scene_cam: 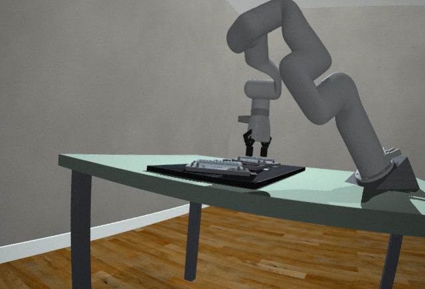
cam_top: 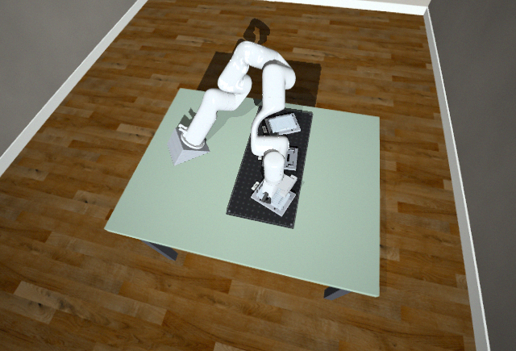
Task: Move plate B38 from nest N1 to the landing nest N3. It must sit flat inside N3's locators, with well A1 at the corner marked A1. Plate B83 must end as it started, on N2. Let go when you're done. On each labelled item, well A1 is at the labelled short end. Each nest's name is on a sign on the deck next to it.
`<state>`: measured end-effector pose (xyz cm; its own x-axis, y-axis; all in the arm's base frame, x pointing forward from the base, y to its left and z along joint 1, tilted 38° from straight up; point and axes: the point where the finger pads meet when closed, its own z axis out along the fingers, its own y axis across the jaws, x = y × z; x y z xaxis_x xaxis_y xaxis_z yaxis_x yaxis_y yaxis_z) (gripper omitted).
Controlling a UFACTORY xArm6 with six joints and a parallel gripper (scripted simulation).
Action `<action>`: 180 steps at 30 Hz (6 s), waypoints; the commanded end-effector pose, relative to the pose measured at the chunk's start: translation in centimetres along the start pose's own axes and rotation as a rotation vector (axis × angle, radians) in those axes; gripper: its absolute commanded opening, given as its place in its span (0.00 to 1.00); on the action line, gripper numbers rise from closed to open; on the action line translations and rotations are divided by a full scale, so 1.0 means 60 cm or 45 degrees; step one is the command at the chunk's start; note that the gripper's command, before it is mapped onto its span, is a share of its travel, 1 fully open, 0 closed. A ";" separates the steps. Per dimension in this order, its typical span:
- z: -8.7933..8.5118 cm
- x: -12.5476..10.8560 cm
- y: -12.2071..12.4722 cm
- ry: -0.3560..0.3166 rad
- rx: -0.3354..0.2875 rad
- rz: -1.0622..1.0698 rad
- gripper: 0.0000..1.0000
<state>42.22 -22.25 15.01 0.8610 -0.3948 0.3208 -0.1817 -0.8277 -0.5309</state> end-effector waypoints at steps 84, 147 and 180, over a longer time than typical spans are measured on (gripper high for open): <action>0.013 0.002 0.000 0.004 -0.002 -0.002 0.00; -0.065 0.002 0.000 0.005 -0.003 -0.002 0.00; -0.145 0.002 0.000 0.004 -0.003 -0.002 0.00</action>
<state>38.53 -25.34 21.09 0.8610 -0.3948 0.3207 -0.1819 -0.8278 -0.5308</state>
